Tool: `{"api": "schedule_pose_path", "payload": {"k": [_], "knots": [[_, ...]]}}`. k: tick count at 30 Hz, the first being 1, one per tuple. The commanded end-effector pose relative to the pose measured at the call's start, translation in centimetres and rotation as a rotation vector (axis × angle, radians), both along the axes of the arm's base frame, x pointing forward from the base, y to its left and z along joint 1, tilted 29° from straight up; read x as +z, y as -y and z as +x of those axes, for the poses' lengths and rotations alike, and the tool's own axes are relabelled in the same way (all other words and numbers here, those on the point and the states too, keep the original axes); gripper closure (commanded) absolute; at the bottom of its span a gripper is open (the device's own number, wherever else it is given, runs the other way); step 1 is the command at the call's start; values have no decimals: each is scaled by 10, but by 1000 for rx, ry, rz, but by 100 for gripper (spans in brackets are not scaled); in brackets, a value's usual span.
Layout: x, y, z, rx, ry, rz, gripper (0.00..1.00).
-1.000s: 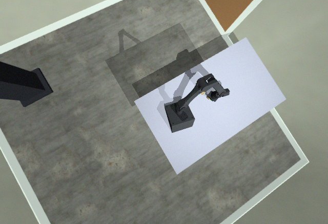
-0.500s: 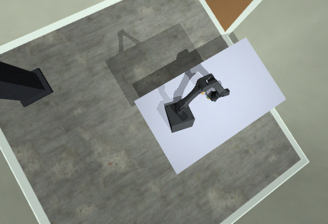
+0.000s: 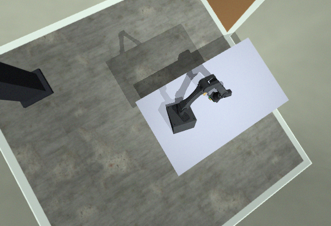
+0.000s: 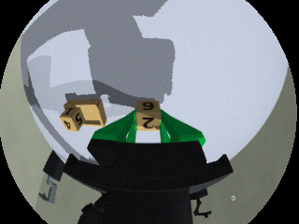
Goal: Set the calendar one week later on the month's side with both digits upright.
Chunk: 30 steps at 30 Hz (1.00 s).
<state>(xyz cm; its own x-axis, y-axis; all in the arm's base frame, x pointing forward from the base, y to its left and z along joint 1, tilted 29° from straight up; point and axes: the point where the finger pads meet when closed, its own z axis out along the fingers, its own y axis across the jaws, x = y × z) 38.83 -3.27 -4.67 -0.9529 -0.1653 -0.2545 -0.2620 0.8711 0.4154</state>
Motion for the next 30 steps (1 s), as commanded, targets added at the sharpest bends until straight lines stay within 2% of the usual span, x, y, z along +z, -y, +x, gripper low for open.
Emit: {"api": "schedule_pose_path", "payload": {"k": [1, 6, 7, 8, 30], "knots": [[-10, -2, -5, -10, -18, 16, 74], [-11, -4, -6, -8, -21, 17, 74], [-4, 0, 7, -6, 13, 7, 74], [-4, 0, 7, -7, 14, 6, 74], [-7, -1, 4, -7, 5, 9, 74]]}}
